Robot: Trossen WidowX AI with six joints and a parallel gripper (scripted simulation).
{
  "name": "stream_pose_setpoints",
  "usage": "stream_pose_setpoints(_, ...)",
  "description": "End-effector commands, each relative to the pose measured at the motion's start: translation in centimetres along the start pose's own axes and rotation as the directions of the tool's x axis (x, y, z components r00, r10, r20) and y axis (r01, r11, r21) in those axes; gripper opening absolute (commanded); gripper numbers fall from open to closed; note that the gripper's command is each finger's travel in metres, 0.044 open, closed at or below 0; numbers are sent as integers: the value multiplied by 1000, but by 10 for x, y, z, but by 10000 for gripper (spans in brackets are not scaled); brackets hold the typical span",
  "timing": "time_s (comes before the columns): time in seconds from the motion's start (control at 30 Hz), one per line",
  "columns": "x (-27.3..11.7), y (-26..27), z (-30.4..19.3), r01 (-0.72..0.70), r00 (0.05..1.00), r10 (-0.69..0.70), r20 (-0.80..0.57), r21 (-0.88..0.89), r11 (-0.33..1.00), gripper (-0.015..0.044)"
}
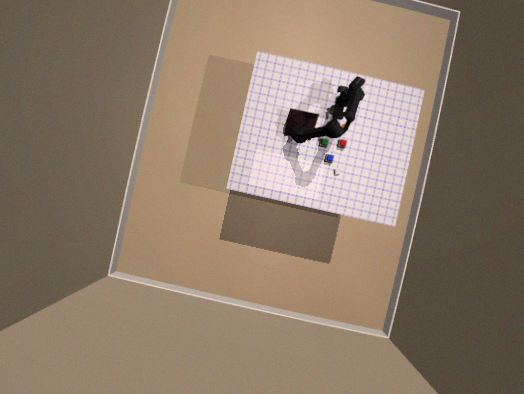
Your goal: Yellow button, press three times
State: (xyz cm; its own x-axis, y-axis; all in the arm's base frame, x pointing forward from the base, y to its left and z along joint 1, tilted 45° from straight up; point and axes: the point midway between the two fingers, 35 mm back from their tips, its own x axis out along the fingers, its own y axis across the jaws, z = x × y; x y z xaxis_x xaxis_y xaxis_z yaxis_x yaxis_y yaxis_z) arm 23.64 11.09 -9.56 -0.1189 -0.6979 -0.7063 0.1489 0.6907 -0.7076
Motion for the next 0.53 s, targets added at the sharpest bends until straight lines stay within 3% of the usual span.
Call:
stream_pose_setpoints(0.0, -19, 1, 1, -13, 1000, 13, 6, 9, 1000, 20)
stream_pose_setpoints(0.07, -19, 1, 1, -13, 1000, 13, 6, 9, 1000, 20)
stream_pose_setpoints(0.47, -81, 20, 34, -15, 1000, 15, 6, 9, 1000, 335)
stream_pose_setpoints(0.5, -81, 20, 34, -15, 1000, 15, 6, 9, 1000, 335)
